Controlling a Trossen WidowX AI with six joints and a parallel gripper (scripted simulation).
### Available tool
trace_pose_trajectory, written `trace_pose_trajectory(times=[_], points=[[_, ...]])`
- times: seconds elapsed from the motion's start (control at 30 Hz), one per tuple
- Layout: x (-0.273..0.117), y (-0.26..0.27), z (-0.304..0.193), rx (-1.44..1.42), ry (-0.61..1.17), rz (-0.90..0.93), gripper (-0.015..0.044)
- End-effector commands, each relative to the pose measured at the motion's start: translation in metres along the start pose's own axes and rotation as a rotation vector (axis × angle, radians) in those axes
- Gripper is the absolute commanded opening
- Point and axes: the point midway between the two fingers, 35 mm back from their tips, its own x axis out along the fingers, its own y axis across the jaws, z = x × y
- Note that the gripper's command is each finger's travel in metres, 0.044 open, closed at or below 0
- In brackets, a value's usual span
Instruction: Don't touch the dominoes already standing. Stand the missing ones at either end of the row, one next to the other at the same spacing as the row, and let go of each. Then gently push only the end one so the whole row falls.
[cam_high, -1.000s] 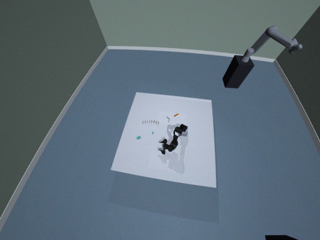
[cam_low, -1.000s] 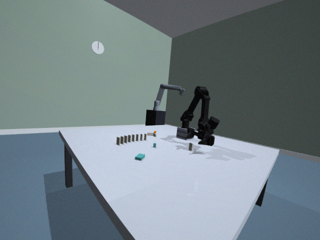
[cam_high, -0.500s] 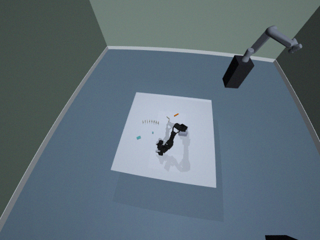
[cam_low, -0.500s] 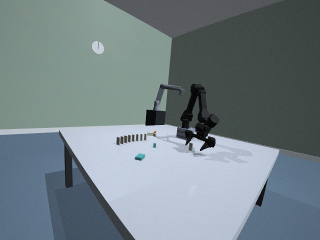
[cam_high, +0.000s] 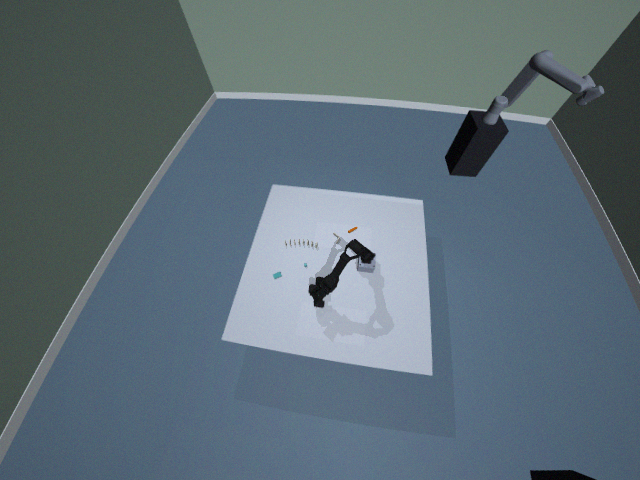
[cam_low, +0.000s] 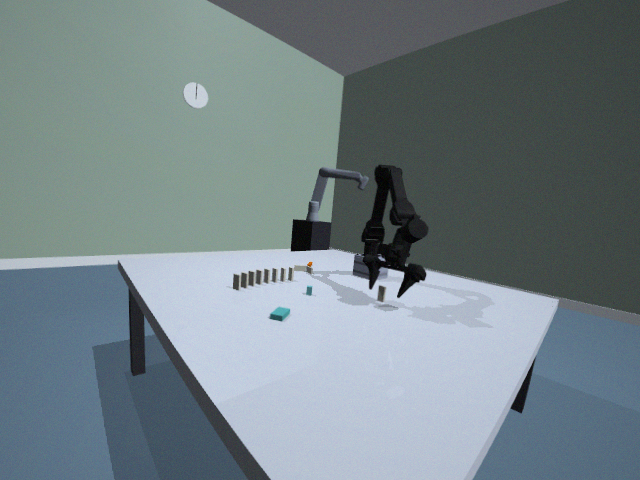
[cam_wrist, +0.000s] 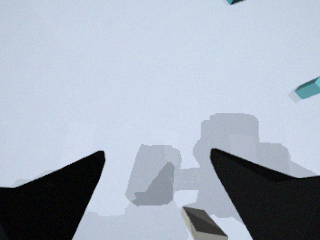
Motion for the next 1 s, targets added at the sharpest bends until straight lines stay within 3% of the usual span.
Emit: trace_pose_trajectory(times=[0.0, 0.63, 0.97], points=[[-0.064, -0.033, -0.008, 0.198, 0.433, -0.026, 0.0440], [-0.076, -0.041, -0.013, 0.221, 0.498, -0.048, 0.0440], [-0.018, -0.040, -0.045, 0.221, 0.498, -0.048, 0.0440]])
